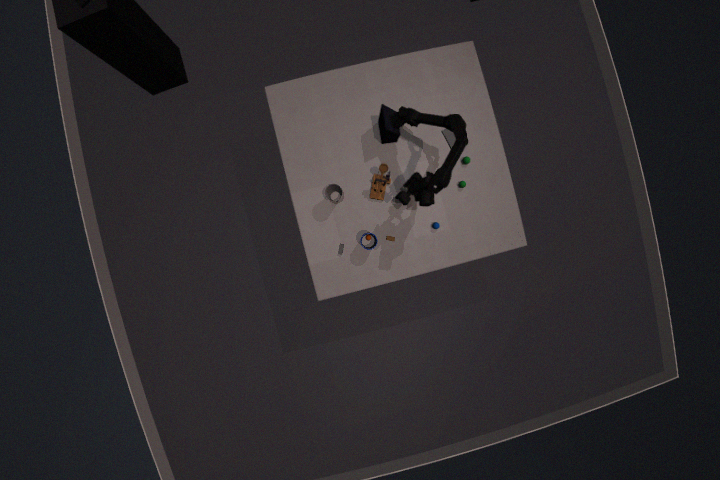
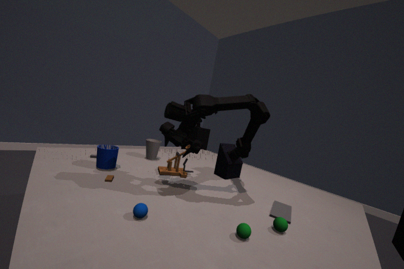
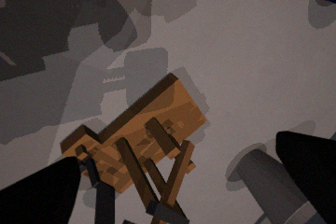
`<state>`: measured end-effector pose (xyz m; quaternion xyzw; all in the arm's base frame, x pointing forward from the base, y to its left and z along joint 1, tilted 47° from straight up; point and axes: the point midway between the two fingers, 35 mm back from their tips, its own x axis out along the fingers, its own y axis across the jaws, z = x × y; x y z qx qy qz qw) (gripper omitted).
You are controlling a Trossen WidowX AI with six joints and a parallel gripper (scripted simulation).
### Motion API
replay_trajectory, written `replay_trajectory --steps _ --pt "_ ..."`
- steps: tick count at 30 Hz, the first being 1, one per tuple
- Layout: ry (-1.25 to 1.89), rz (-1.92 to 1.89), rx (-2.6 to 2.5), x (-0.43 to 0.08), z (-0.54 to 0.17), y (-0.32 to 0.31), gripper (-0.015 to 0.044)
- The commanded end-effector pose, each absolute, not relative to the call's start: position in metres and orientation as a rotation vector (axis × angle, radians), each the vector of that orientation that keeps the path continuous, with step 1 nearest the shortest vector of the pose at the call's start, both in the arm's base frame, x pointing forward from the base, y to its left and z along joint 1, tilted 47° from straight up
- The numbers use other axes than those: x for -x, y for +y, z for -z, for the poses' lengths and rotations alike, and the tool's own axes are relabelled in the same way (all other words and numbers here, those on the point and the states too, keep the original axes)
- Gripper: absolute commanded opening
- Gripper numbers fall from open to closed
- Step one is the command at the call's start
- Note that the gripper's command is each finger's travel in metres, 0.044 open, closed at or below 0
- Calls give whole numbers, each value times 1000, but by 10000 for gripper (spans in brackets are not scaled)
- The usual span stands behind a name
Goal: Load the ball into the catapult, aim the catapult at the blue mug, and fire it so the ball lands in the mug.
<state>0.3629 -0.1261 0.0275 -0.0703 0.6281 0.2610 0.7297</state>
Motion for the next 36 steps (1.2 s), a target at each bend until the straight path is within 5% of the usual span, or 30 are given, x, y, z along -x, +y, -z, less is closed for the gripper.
replay_trajectory --steps 1,36 --pt "1352 -502 55 -378 -24 -143 440" --pt "875 33 -888 -435 -1 -358 440"
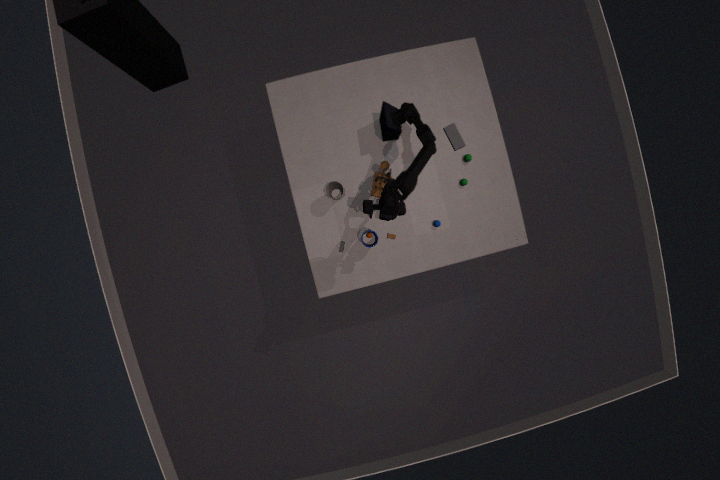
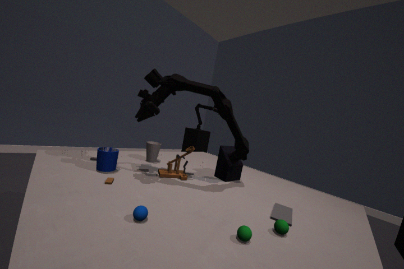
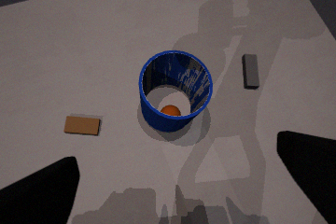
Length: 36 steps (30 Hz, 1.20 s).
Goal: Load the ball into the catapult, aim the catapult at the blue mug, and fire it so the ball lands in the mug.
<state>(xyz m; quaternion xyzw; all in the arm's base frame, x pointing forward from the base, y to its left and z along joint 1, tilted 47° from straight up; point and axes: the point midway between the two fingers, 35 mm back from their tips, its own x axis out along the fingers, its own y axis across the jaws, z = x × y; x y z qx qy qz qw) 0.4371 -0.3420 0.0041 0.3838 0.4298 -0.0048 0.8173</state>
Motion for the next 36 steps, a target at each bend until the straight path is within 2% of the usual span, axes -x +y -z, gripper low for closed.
replay_trajectory --steps 1,36 --pt "858 42 -914 -434 0 -364 440" --pt "815 65 -947 -439 3 -376 440"
